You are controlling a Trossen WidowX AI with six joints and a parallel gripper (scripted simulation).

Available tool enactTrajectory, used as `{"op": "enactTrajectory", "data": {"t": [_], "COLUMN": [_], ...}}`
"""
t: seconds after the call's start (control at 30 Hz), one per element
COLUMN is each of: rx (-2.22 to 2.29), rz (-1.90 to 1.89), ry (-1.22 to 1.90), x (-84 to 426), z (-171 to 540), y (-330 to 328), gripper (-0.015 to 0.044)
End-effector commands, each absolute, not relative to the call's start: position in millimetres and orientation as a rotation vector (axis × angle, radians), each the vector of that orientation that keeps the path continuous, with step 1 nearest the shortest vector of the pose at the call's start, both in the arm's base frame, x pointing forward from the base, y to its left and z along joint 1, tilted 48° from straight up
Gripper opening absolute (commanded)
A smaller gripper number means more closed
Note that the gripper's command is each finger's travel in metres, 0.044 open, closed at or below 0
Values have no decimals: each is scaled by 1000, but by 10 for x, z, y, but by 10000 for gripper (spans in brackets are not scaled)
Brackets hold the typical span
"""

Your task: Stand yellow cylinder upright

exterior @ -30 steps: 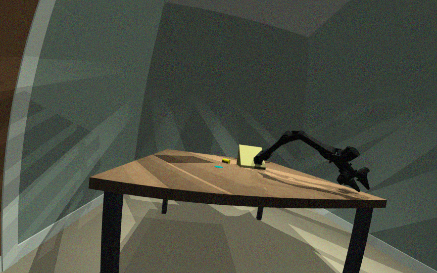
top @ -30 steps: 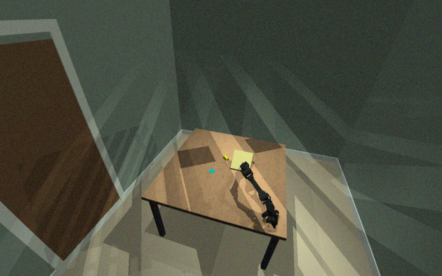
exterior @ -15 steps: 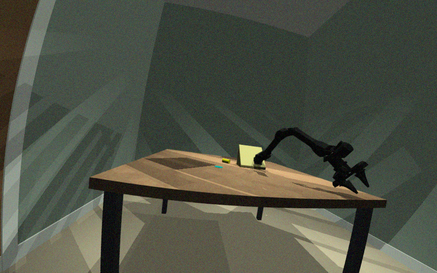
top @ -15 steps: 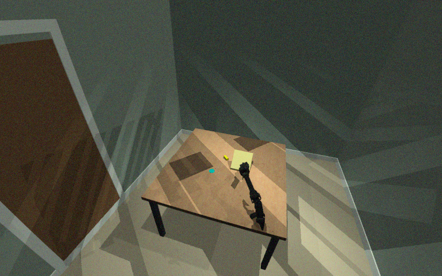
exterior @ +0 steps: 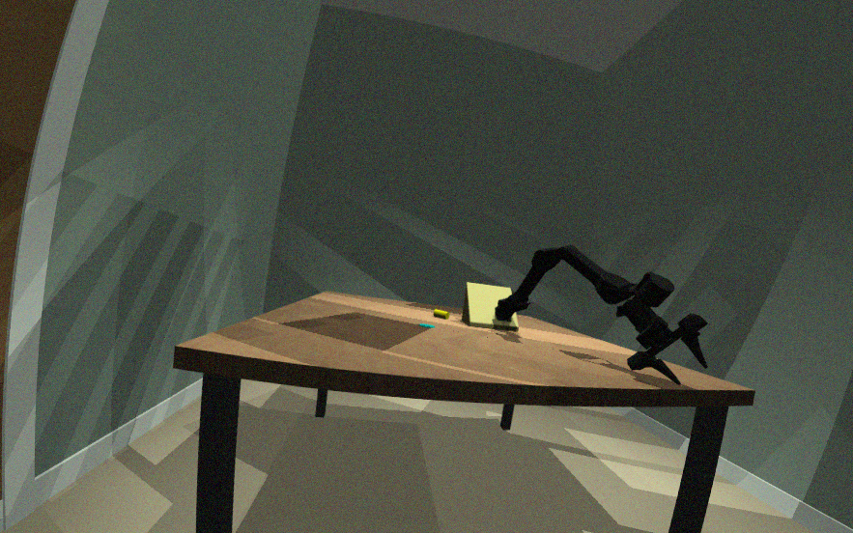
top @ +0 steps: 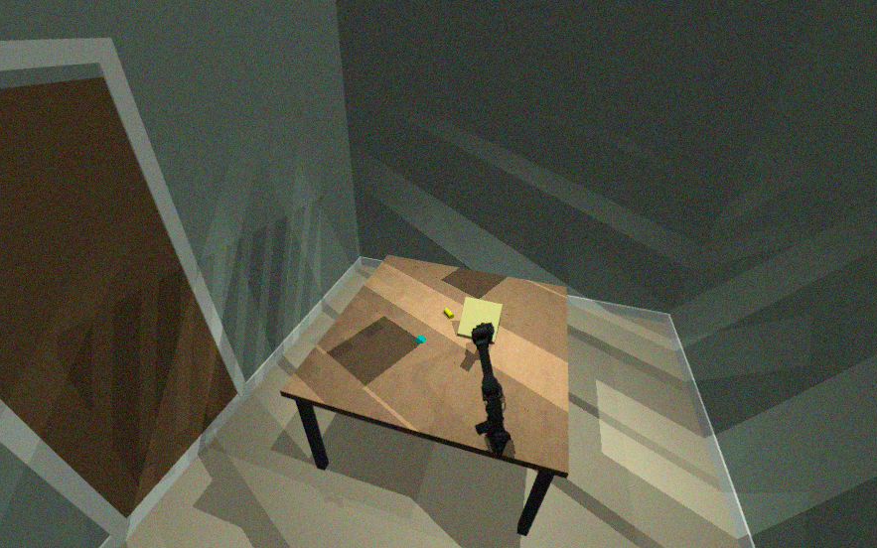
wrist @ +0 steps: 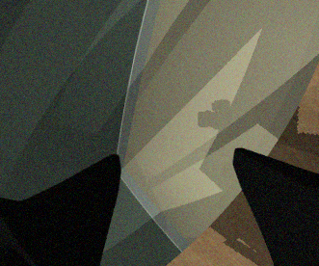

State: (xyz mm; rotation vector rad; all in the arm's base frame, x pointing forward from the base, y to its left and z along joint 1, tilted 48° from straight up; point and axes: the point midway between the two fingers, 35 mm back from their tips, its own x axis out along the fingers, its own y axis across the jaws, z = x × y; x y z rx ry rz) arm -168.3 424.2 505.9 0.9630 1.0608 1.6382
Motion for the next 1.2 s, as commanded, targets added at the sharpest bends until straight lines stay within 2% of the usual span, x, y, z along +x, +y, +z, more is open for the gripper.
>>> {"op": "enactTrajectory", "data": {"t": [0.0, 0.23, 0.67, 1.17], "rx": [914, 853, 799, 793], "rz": [1653, 1573, 1261, 802], "ry": [954, 769, 529, 559], "x": [-1488, -819, 788, 2554], "z": [5071, 5057, 4923, 4122], "y": [4277, 4380, 4304, 3813], "gripper": [309, 309, 309, 309]}}
